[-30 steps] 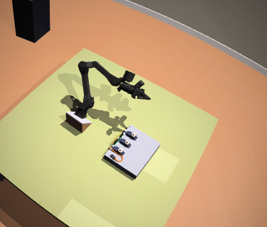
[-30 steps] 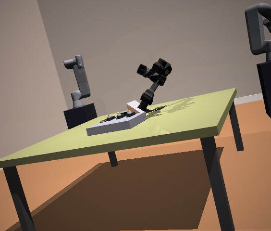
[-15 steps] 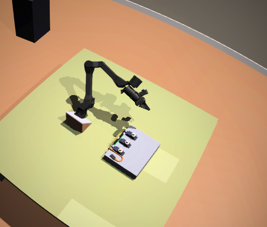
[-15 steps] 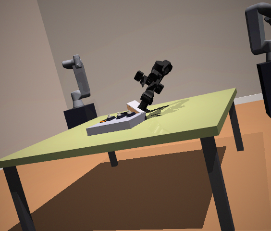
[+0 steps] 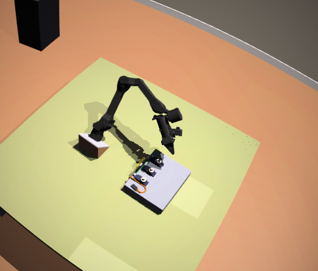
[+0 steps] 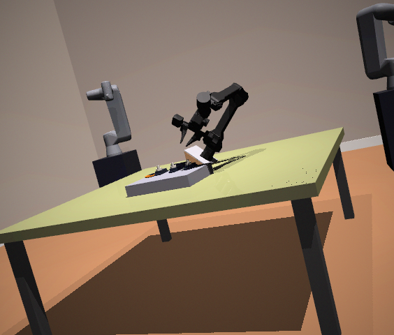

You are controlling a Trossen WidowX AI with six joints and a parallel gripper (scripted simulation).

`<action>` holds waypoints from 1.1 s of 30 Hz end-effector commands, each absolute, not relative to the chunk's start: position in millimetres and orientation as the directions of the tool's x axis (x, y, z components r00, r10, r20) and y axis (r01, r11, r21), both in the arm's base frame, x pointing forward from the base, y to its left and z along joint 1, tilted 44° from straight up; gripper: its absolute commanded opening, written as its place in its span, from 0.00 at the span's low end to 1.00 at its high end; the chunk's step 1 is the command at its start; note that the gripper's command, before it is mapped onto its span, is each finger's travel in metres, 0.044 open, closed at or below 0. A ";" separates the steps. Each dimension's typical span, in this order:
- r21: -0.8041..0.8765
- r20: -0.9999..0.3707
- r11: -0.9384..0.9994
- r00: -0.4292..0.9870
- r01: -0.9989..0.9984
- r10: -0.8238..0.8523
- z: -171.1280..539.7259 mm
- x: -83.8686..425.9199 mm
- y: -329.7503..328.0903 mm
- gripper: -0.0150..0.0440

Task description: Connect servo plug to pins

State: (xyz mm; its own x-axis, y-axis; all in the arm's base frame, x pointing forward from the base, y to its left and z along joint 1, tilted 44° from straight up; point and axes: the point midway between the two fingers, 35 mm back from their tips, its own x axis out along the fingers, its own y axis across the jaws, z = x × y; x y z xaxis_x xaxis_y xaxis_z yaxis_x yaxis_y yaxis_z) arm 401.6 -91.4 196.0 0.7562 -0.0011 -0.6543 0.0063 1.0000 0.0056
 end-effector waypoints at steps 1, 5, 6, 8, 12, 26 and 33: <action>0.048 -0.730 0.999 0.683 0.007 0.030 173.4 405.5 -108.6 0.45; 0.107 -0.801 0.994 0.594 0.018 0.076 147.2 405.5 -126.5 0.45; 0.124 -0.816 0.992 0.572 0.022 0.089 140.8 405.0 -130.9 0.45; 0.159 -0.842 0.987 0.527 0.032 0.118 128.0 403.4 -139.5 0.45; 0.234 -0.879 0.970 0.440 0.059 0.185 103.0 398.1 -155.9 0.45; 0.521 -0.851 0.824 0.213 0.225 0.480 25.1 362.7 -203.0 0.45; 0.649 -0.755 0.685 0.169 0.332 0.634 -7.5 339.2 -220.4 0.45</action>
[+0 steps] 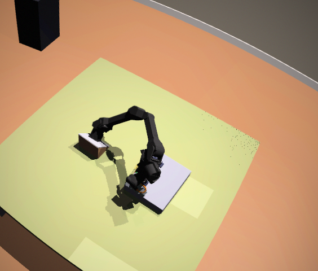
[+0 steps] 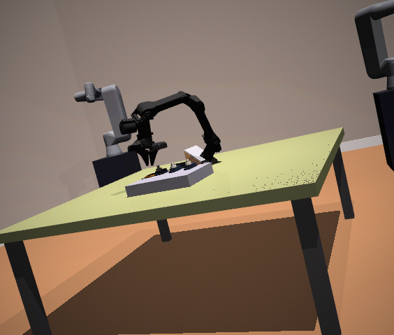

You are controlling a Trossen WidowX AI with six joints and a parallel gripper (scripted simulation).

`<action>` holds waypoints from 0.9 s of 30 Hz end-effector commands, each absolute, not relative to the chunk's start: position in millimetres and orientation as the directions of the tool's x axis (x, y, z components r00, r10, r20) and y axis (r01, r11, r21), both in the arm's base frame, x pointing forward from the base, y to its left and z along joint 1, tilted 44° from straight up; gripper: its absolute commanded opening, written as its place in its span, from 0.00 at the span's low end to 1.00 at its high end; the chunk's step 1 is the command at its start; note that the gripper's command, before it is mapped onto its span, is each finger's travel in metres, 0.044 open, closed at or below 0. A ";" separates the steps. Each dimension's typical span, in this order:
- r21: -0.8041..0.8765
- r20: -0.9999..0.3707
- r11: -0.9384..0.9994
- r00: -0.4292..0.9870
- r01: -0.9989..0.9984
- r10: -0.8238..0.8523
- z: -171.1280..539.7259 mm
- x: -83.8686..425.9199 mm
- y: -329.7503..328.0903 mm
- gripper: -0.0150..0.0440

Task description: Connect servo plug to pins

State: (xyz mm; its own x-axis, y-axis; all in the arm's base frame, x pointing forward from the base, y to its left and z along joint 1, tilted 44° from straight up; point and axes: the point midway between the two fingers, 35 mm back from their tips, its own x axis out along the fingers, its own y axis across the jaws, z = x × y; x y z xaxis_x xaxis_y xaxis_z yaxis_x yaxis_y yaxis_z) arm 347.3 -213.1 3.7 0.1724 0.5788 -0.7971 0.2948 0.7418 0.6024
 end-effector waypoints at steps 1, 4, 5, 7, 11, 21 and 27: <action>0.662 -0.741 0.665 0.167 0.345 0.651 -11.0 336.3 -222.2 0.45; 0.673 -0.729 0.649 0.167 0.355 0.664 -13.9 334.0 -223.7 0.45; 0.673 -0.729 0.649 0.167 0.355 0.664 -13.9 334.0 -223.7 0.45; 0.673 -0.729 0.649 0.167 0.355 0.664 -16.0 334.6 -221.8 0.45; 0.673 -0.728 0.649 0.167 0.355 0.665 -25.9 337.0 -212.8 0.45; 0.674 -0.728 0.648 0.167 0.355 0.665 -35.8 339.2 -203.6 0.45; 0.674 -0.728 0.648 0.167 0.354 0.665 -42.2 340.7 -197.6 0.45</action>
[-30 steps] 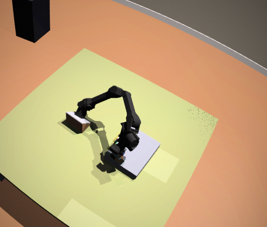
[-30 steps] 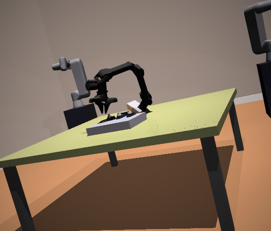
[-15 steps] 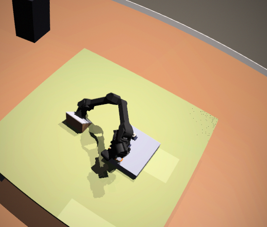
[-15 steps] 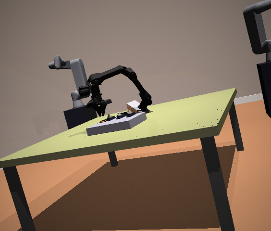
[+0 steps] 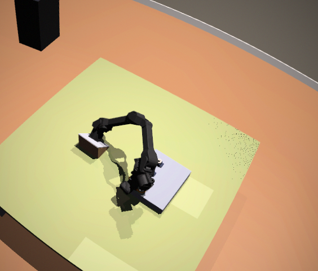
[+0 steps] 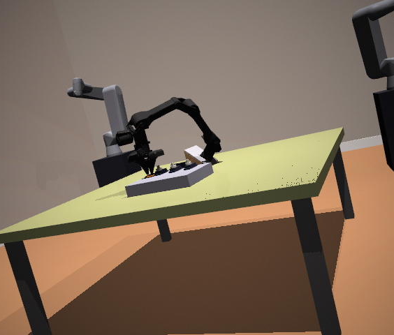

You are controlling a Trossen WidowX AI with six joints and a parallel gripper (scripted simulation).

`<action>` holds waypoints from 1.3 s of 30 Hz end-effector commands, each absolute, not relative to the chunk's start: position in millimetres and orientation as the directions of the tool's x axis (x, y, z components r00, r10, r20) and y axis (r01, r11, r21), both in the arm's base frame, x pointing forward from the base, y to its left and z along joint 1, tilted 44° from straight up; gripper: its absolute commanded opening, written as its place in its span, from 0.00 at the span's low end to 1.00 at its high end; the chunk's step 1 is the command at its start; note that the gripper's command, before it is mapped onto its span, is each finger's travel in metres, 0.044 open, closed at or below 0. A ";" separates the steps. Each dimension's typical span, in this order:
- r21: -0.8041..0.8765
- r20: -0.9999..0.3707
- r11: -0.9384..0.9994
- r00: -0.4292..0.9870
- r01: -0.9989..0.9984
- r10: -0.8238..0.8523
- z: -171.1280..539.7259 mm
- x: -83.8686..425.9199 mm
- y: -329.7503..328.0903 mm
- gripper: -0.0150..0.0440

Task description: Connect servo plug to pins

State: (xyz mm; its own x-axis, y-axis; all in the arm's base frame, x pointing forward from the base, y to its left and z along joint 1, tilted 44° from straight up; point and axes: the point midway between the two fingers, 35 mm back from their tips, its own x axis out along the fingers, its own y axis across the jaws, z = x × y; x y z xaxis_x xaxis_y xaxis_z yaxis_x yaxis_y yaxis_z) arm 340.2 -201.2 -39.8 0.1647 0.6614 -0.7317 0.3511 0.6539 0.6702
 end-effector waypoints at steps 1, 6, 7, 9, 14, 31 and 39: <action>0.674 -0.728 0.648 0.167 0.354 0.665 -42.7 340.8 -197.1 0.45; 0.674 -0.728 0.648 0.167 0.354 0.665 -42.9 340.8 -196.9 0.30; 0.674 -0.728 0.648 0.167 0.354 0.665 -42.9 340.8 -196.9 0.29; 0.674 -0.728 0.648 0.167 0.354 0.665 -42.9 340.8 -196.9 0.27; 0.674 -0.728 0.649 0.167 0.355 0.665 -38.2 340.2 -201.8 0.25; 0.664 -0.729 0.627 0.166 0.407 0.664 1.6 329.4 -234.0 0.25; 0.595 -0.729 0.495 0.166 0.633 0.665 13.3 321.2 -226.0 0.25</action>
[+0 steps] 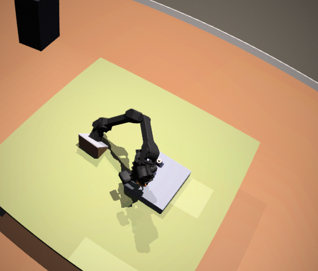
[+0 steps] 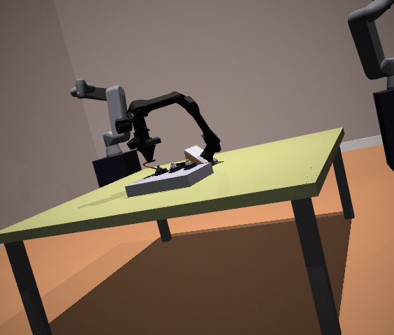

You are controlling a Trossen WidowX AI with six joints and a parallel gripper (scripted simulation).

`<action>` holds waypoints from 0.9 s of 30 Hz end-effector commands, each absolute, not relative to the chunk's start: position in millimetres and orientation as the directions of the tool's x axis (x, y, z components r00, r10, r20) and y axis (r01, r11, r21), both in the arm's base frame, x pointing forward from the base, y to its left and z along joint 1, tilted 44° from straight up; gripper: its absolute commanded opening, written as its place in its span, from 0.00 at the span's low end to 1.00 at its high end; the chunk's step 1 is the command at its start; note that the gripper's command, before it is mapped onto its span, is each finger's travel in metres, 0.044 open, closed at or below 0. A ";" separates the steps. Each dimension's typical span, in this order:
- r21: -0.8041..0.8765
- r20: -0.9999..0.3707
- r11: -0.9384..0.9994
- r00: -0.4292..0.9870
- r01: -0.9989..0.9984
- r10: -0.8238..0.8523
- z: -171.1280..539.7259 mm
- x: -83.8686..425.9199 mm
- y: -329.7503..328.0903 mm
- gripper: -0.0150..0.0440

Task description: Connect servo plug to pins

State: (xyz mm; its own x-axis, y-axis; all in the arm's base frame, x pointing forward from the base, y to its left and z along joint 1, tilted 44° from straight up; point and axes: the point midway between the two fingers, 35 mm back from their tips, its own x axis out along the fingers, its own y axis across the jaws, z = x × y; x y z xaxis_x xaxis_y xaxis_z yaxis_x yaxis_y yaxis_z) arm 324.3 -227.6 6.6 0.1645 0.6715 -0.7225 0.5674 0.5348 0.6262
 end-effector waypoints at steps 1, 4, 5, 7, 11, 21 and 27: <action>0.583 -0.729 0.475 0.166 0.659 0.665 14.8 320.1 -224.9 0.25; 0.542 -0.728 0.412 0.165 0.732 0.665 19.1 316.7 -221.6 0.25; 0.528 -0.728 0.390 0.165 0.755 0.665 20.6 315.6 -220.5 0.25; 0.496 -0.728 0.345 0.165 0.797 0.665 23.3 313.3 -218.2 0.25; 0.425 -0.728 0.249 0.165 0.870 0.665 28.8 308.5 -213.4 0.25; 0.215 -0.728 -0.006 0.164 0.977 0.666 41.4 295.9 -200.6 0.25; 0.075 -0.727 -0.161 0.164 0.984 0.666 48.2 287.9 -192.4 0.25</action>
State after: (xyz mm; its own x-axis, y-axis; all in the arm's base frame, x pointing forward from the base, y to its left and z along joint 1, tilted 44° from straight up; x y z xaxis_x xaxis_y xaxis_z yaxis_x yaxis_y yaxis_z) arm 292.4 -195.8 44.1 0.1657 0.6707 -0.7230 0.9860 -0.0976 0.1355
